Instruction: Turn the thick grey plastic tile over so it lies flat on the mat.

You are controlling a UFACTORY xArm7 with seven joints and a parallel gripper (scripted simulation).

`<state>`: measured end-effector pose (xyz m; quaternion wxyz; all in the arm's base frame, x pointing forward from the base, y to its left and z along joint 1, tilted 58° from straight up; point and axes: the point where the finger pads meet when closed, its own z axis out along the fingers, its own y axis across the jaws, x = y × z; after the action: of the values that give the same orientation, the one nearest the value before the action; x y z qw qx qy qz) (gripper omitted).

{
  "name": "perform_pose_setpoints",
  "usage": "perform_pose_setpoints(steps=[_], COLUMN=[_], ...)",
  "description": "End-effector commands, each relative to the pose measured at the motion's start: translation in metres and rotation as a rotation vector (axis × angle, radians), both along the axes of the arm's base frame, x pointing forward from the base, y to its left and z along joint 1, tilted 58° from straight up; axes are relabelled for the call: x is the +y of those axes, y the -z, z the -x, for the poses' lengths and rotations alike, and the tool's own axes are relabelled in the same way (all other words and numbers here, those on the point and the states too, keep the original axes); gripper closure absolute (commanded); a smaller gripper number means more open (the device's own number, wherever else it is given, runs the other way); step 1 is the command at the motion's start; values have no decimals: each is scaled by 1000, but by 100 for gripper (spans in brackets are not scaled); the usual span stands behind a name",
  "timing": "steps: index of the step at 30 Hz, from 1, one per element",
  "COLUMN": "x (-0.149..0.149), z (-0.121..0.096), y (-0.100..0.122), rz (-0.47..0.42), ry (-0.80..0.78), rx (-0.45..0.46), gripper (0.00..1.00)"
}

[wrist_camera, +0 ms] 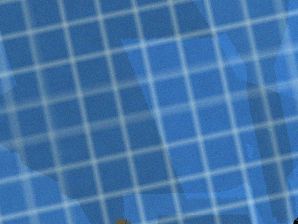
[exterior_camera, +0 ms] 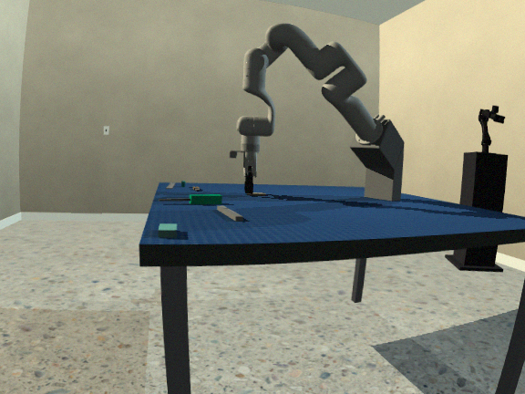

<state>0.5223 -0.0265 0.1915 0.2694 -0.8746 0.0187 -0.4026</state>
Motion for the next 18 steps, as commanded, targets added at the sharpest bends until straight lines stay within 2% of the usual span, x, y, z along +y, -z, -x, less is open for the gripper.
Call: perform_pose_setpoints(steps=[1, 18], x=[-2, -9], z=[0, 12], y=[-1, -9], rz=[0, 0], ry=[3, 3], rx=[-1, -1], gripper=[0, 0])
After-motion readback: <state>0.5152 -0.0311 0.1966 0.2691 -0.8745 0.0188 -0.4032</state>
